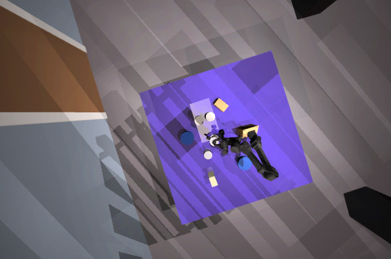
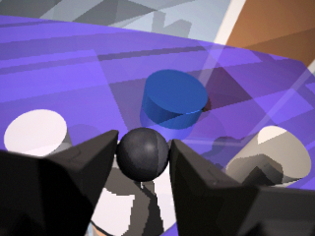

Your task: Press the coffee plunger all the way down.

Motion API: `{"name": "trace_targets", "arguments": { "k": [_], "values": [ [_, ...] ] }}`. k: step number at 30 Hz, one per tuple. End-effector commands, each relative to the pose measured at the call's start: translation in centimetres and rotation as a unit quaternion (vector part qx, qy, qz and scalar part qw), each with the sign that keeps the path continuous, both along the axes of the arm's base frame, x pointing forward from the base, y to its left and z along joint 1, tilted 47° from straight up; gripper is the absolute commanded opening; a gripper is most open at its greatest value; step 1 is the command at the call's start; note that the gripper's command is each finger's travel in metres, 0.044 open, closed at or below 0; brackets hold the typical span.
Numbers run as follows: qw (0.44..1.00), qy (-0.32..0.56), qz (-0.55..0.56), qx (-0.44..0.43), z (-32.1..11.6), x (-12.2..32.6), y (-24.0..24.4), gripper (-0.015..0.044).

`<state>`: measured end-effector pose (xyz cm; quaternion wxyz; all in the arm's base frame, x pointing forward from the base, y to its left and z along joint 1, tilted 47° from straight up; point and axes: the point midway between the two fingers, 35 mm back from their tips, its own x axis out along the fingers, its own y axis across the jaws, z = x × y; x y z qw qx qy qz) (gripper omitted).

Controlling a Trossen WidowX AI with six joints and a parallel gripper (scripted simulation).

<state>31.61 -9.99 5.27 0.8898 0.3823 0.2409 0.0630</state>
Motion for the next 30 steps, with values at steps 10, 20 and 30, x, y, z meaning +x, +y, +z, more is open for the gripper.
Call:
{"name": "trace_targets", "arguments": {
  "k": [10, 20, 30],
  "values": [
    [1.000, 0.001, 0.000, 0.000, 0.0, 0.0, 0.0, 0.0336],
    [1.000, 0.004, 0.002, -0.001, 0.5, -0.2, -0.7, 0.0440],
    [1.000, 0.006, 0.007, 0.007, 5.9, -2.8, -4.9, 0.0440]
  ]
}}
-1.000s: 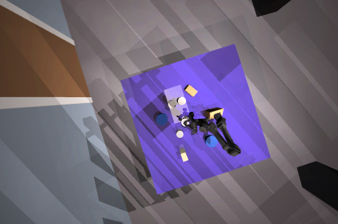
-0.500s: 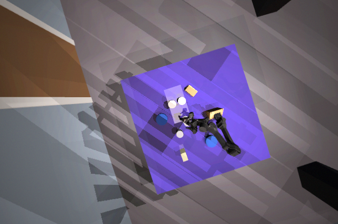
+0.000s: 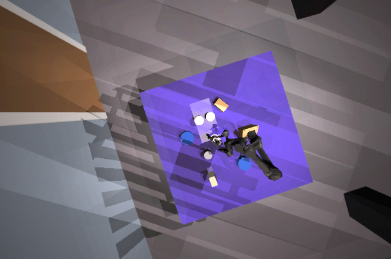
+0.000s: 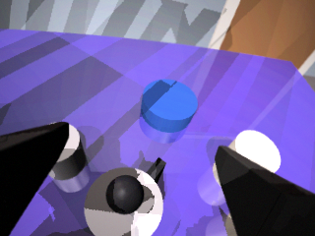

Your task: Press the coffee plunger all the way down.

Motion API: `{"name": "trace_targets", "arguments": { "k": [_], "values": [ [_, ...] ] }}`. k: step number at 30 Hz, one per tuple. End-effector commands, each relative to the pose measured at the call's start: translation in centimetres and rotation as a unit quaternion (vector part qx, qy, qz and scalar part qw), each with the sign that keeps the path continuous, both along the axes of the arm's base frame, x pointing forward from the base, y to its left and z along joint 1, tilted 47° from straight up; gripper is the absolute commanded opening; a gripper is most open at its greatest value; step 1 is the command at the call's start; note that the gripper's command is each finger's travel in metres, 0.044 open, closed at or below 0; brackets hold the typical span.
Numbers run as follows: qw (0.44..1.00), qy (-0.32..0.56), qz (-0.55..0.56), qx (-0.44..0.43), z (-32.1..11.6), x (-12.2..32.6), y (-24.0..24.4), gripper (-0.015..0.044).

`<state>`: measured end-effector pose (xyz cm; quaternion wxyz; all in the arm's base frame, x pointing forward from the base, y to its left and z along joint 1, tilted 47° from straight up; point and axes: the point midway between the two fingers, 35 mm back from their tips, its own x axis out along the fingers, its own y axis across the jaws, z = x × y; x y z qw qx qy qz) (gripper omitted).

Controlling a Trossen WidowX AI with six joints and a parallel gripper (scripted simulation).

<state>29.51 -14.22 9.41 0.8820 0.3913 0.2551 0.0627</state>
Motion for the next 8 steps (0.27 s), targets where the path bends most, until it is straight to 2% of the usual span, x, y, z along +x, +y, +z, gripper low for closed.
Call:
{"name": "trace_targets", "arguments": {
  "k": [1, 8],
  "values": [
    [1.000, -0.009, 0.004, -0.003, 1.82, -0.65, -0.69, 0.0440],
    [1.000, -0.009, 0.004, -0.003, 1.74, -0.65, -0.67, 0.0440]
  ]
}}
